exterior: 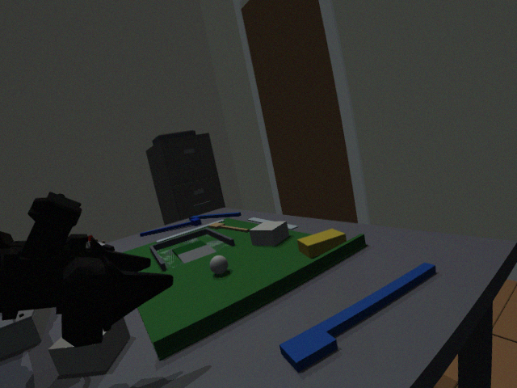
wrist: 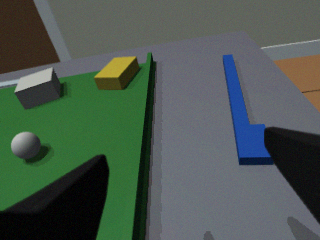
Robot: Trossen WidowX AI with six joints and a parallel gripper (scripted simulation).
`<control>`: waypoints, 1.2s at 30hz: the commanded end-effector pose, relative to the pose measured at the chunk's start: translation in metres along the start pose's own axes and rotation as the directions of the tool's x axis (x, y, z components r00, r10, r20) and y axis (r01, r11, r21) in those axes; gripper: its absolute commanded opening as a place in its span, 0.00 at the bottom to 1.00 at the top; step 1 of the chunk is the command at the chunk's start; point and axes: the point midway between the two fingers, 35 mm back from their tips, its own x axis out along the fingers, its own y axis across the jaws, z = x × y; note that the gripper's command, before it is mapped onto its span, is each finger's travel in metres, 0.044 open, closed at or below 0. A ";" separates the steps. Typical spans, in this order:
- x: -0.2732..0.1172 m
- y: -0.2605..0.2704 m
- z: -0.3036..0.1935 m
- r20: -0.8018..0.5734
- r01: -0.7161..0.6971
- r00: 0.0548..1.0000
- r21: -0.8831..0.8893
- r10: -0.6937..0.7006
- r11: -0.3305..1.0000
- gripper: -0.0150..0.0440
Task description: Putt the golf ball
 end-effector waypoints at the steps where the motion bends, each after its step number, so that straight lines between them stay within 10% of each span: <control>1: 0.003 0.002 0.001 -0.003 -0.005 1.000 -0.001 0.005 1.000 0.98; 20: 0.193 0.260 0.061 -0.360 -0.543 0.807 -0.140 0.468 0.828 1.00; 36: 0.164 0.545 0.040 -0.742 -0.899 0.425 -0.280 0.518 0.336 1.00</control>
